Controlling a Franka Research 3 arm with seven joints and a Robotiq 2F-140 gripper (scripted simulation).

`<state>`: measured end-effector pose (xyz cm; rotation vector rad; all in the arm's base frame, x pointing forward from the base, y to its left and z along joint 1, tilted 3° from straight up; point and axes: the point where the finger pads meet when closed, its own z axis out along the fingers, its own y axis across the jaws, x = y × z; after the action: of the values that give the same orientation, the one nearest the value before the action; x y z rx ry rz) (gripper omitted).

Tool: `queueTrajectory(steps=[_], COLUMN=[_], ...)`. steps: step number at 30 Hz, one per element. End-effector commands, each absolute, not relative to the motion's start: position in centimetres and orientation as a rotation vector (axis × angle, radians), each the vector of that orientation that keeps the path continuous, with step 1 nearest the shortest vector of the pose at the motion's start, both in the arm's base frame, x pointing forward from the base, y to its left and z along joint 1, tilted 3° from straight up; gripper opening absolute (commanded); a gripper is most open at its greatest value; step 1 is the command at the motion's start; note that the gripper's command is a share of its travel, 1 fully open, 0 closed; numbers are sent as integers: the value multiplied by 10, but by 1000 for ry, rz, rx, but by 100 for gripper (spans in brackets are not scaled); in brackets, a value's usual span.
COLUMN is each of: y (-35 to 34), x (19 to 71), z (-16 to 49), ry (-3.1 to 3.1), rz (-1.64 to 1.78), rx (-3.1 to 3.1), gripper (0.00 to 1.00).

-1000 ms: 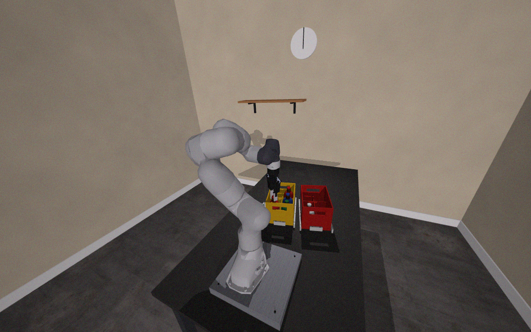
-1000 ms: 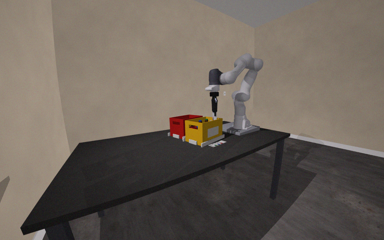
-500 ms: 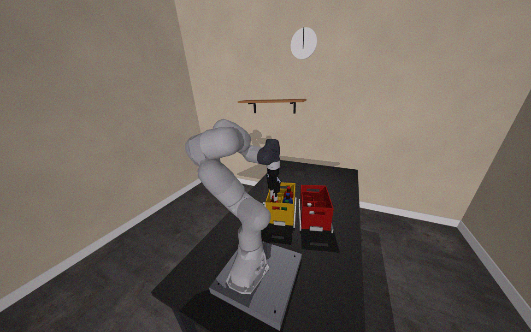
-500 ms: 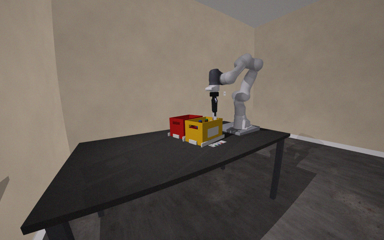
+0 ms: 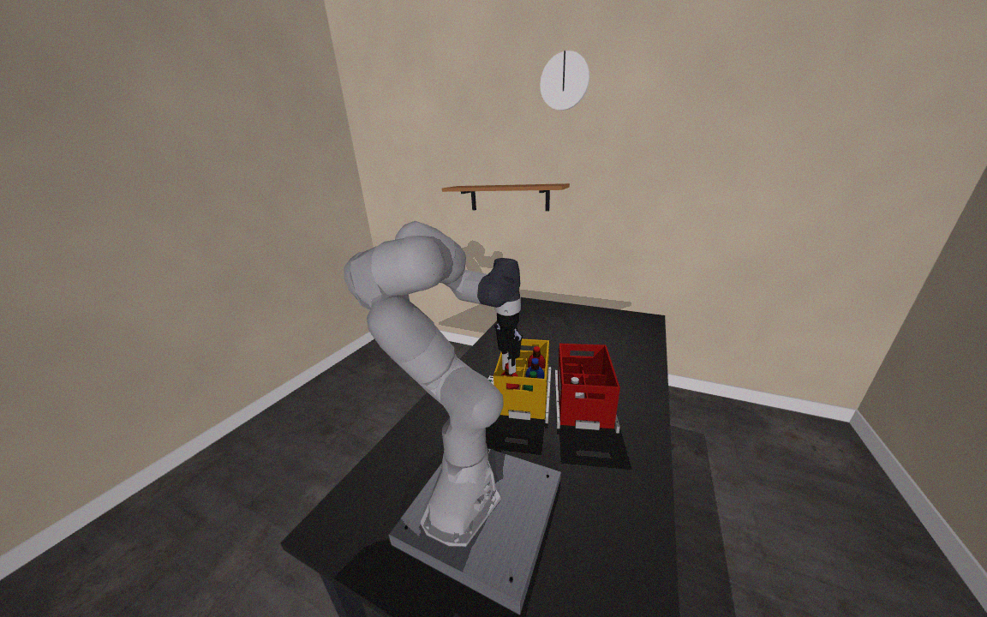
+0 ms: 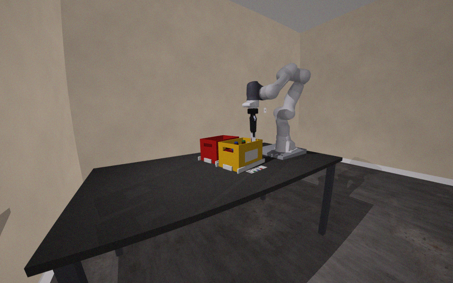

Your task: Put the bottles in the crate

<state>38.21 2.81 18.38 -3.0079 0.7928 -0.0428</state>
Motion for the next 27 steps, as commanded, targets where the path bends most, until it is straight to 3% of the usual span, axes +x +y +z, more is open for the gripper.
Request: queueTrajectory(steps=[1, 27], y=[29, 29], x=[386, 387], z=[186, 175], ry=[786, 786], rz=[-65, -65], rx=[-3007, -3007], gripper=[0, 0])
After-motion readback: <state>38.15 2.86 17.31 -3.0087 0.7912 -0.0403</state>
